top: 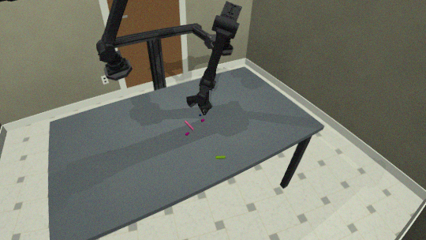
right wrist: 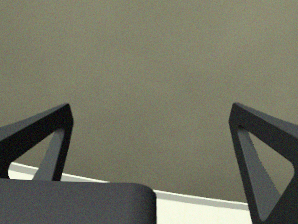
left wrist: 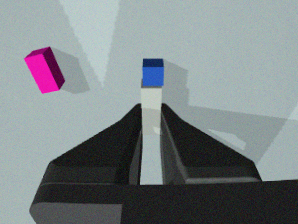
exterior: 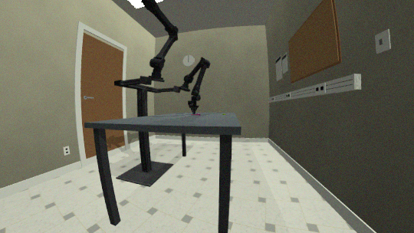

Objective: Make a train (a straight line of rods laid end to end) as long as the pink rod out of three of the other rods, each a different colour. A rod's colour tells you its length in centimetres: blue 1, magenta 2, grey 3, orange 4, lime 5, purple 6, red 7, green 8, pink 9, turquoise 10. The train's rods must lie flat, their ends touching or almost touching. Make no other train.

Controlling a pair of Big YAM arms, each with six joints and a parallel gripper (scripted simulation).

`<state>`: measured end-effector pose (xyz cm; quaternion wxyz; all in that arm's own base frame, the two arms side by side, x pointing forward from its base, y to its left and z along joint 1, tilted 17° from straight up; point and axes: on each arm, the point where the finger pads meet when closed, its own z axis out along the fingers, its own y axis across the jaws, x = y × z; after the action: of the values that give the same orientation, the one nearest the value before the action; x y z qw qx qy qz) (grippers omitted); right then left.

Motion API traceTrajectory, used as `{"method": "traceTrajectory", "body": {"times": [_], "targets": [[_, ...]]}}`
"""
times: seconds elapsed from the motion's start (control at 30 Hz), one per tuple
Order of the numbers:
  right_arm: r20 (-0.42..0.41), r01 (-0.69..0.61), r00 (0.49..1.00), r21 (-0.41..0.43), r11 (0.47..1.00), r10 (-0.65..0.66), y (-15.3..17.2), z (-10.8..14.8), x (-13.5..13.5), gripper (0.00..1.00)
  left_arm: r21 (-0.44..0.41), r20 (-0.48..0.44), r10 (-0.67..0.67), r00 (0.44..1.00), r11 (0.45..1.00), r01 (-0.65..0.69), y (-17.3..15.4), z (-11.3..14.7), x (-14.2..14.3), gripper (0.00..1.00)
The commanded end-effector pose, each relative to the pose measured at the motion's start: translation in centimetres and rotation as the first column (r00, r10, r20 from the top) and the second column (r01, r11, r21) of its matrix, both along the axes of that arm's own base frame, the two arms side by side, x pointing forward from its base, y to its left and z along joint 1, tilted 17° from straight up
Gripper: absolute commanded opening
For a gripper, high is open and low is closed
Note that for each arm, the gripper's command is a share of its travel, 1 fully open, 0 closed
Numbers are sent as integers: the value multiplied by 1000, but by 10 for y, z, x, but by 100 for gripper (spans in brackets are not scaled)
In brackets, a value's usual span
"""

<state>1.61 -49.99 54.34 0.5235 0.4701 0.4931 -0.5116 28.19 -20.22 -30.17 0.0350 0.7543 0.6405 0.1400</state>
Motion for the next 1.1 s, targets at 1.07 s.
{"method": "traceTrajectory", "body": {"times": [1.07], "targets": [[14,23,1000,-61,998,-22,9,23,-11,100,1,-5,-10,1000,1000,10,1,-3,-11,12]]}}
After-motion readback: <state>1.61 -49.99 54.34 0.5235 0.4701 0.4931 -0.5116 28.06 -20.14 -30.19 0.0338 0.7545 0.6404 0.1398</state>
